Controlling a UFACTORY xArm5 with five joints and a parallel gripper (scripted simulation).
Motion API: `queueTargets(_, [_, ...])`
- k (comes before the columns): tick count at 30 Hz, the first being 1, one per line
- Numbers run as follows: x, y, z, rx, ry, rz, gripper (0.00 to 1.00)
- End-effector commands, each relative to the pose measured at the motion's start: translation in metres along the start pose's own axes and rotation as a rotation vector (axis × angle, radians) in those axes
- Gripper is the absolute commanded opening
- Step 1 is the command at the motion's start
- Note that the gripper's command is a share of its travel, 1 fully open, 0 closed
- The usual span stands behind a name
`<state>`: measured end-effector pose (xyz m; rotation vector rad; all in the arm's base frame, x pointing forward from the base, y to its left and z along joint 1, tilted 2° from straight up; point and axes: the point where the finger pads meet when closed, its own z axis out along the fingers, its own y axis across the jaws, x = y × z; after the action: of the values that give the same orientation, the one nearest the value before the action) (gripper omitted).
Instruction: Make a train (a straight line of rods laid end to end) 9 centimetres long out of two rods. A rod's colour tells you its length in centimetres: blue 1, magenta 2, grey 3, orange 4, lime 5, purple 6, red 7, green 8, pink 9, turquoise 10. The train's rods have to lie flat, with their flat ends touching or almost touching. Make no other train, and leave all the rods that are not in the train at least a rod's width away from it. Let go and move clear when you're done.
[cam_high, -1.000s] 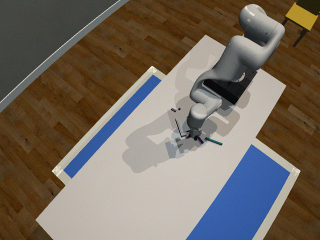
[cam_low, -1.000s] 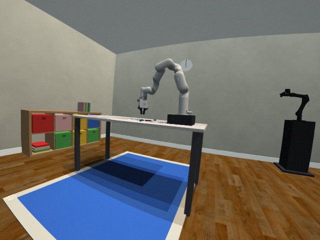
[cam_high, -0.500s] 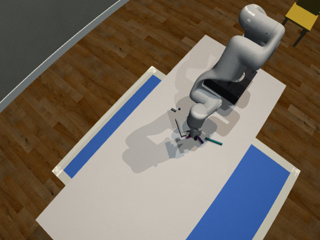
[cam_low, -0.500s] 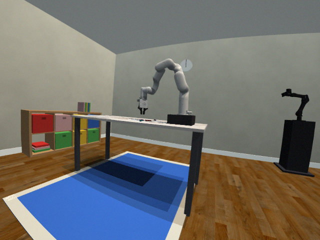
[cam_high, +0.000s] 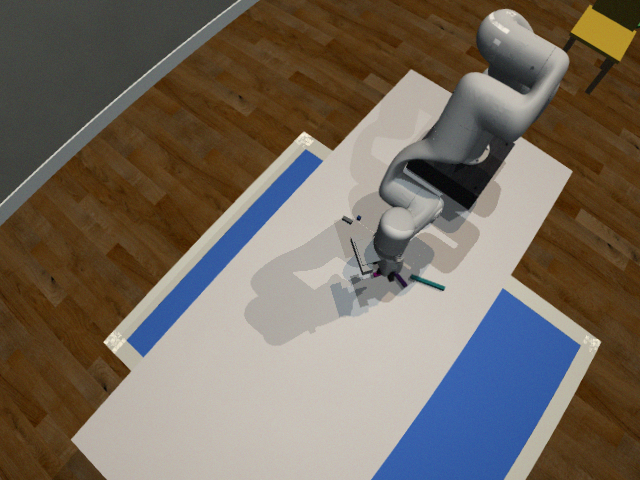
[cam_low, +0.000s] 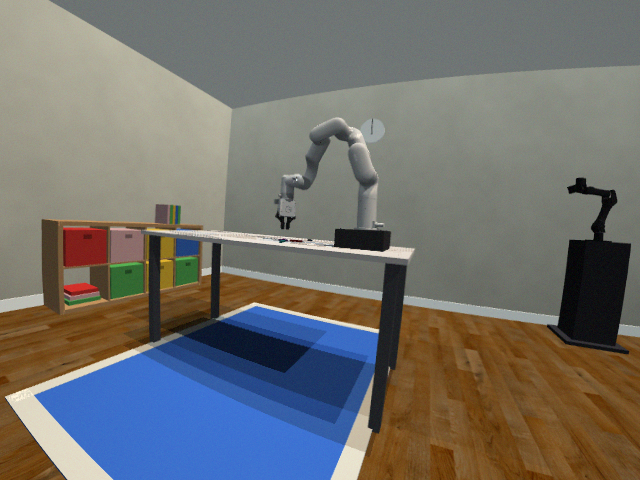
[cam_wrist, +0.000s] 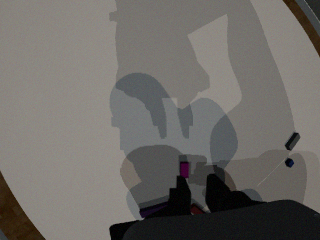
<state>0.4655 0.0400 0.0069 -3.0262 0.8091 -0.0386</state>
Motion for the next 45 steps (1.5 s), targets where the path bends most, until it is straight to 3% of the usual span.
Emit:
queueTargets(1, [0.001, -0.001, 0.001, 0.002, 0.003, 0.000, 0.24])
queueTargets(33, [0.001, -0.002, 0.040, 0.002, 0.003, 0.000, 0.24])
queueTargets(45, [0.001, -0.002, 0.047, 0.002, 0.003, 0.000, 0.24])
